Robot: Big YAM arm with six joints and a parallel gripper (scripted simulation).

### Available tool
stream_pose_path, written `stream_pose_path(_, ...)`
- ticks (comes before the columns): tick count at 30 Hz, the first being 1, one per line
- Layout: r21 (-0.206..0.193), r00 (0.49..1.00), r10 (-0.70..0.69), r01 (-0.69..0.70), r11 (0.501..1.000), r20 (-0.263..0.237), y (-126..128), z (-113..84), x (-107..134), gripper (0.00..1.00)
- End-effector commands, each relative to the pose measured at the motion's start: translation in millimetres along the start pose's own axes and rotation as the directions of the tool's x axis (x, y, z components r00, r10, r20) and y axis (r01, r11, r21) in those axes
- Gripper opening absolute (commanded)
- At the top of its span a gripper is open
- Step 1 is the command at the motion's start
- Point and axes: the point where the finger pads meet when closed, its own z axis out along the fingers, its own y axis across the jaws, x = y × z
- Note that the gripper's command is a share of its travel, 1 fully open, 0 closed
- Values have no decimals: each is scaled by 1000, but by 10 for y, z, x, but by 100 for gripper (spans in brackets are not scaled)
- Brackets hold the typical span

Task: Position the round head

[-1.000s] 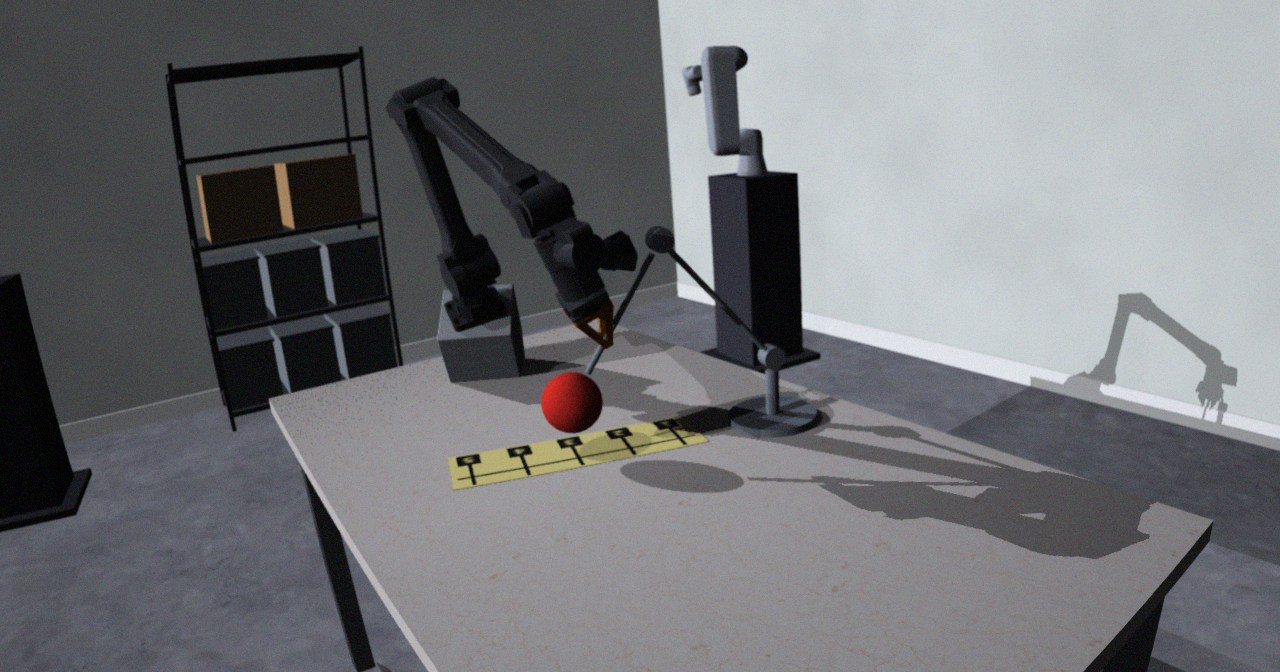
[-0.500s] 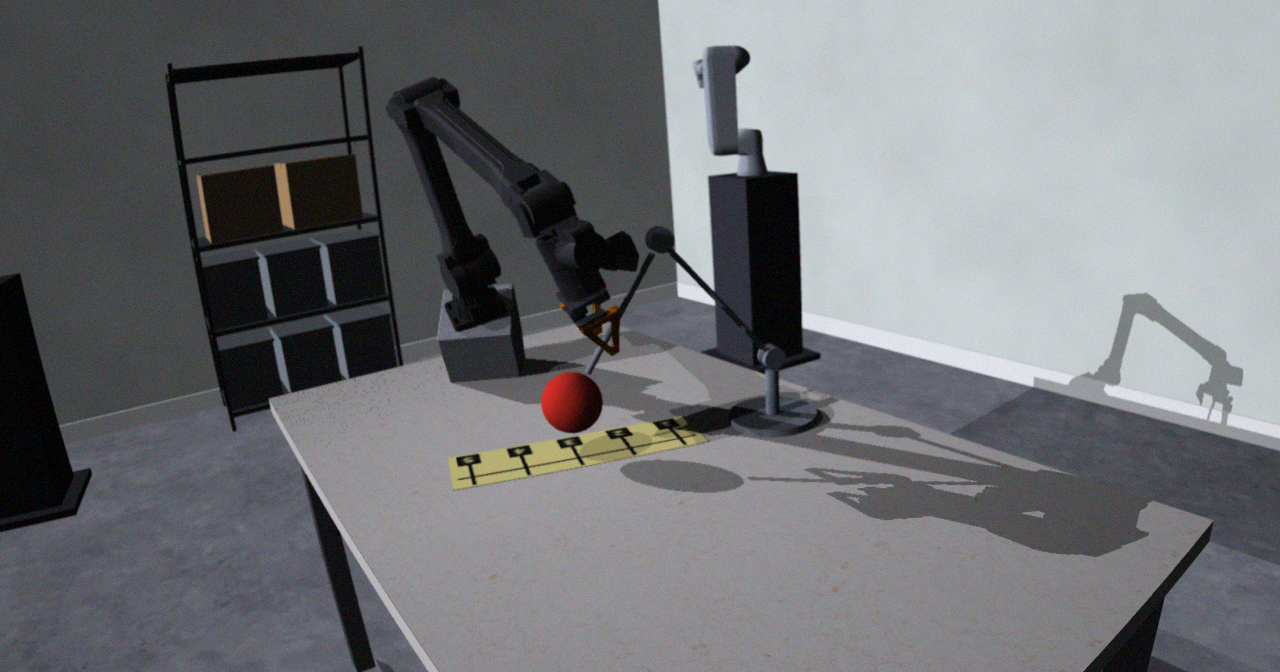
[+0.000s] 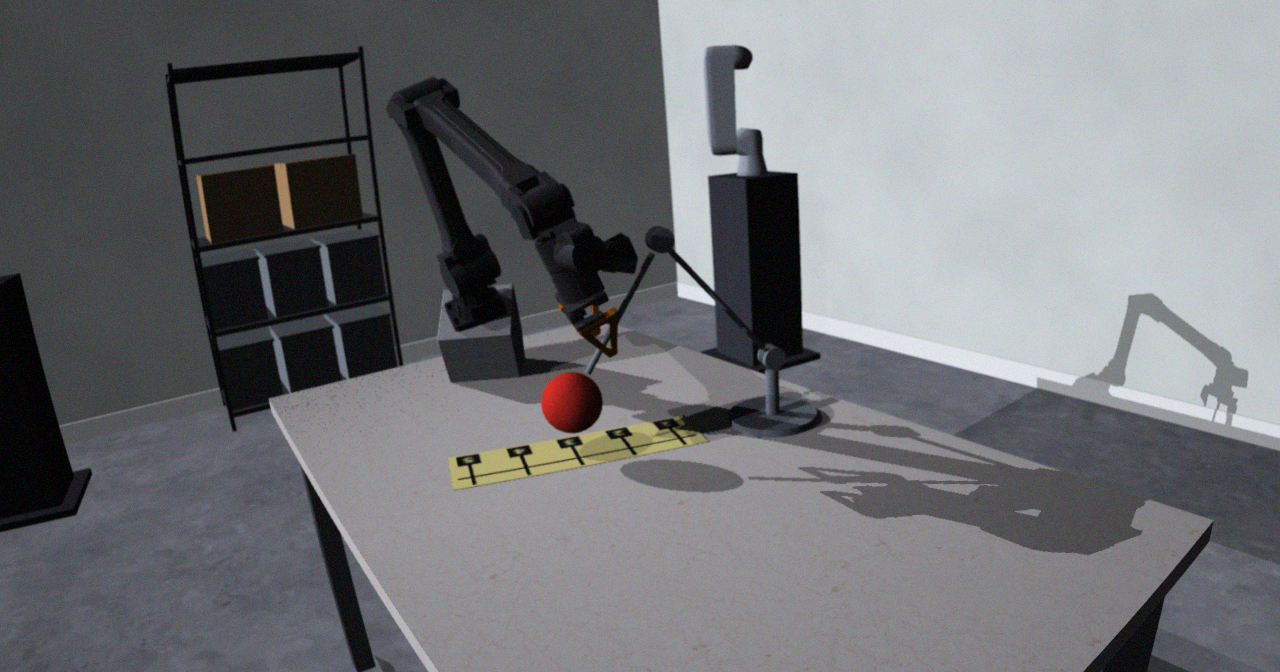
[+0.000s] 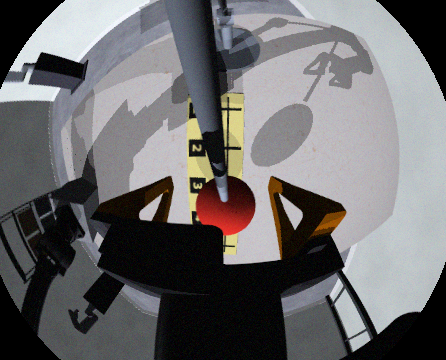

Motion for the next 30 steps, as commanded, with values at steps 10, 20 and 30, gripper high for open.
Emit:
stream_pose_path(10, 13, 1000, -4, 4, 1000, 6, -34, -50, -36, 100)
stream_pose_path(20, 10, 1000, -2, 2, 1000, 4, -23, -40, -18, 100)
stream_pose_path(30, 10, 1000, -2, 2, 1000, 4, -23, -40, -18, 100)
